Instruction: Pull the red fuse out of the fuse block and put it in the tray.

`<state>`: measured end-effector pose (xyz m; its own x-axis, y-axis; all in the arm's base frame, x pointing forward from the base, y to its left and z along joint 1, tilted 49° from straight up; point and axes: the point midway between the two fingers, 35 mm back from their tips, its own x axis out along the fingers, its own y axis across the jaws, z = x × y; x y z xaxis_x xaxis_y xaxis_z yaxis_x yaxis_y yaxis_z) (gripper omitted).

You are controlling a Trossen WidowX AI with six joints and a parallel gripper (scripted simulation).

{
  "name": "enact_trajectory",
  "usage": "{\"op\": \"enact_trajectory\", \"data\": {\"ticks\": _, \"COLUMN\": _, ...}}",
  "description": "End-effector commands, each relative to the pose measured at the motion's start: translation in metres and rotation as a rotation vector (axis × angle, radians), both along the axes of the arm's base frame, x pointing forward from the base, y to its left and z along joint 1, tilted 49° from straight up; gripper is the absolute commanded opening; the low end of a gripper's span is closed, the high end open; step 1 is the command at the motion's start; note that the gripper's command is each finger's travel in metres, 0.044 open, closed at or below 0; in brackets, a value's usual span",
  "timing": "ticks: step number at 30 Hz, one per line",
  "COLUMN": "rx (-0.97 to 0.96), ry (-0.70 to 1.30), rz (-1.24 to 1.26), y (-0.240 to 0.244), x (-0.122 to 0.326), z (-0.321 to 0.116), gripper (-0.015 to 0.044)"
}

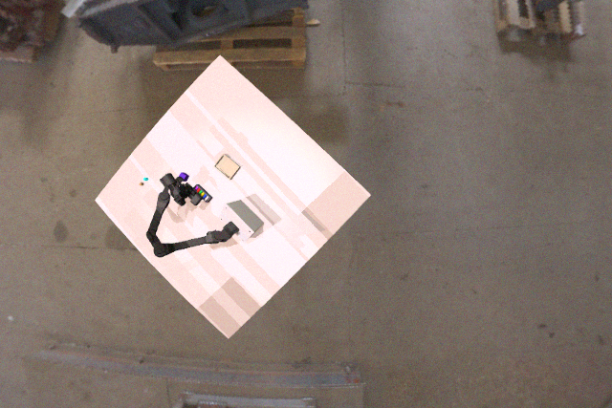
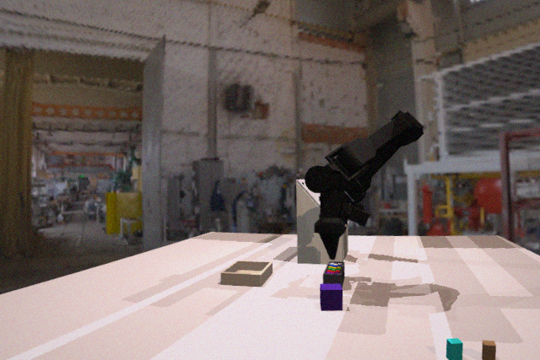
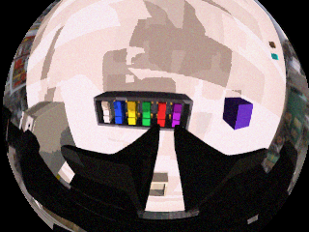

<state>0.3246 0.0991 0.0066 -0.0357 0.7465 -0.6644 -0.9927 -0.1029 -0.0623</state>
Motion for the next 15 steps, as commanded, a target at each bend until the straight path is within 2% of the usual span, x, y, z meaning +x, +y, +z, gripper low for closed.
{"op": "enact_trajectory", "data": {"ticks": 1, "rx": 0.005, "ry": 0.008, "rz": 0.001, "y": 0.0046, "x": -0.0027, "z": -0.0037, "gripper": 0.0065}}
{"op": "enact_trajectory", "data": {"ticks": 15, "rx": 0.006, "ry": 0.008, "rz": 0.001, "y": 0.0146, "x": -0.0048, "z": -0.0129, "gripper": 0.0065}}
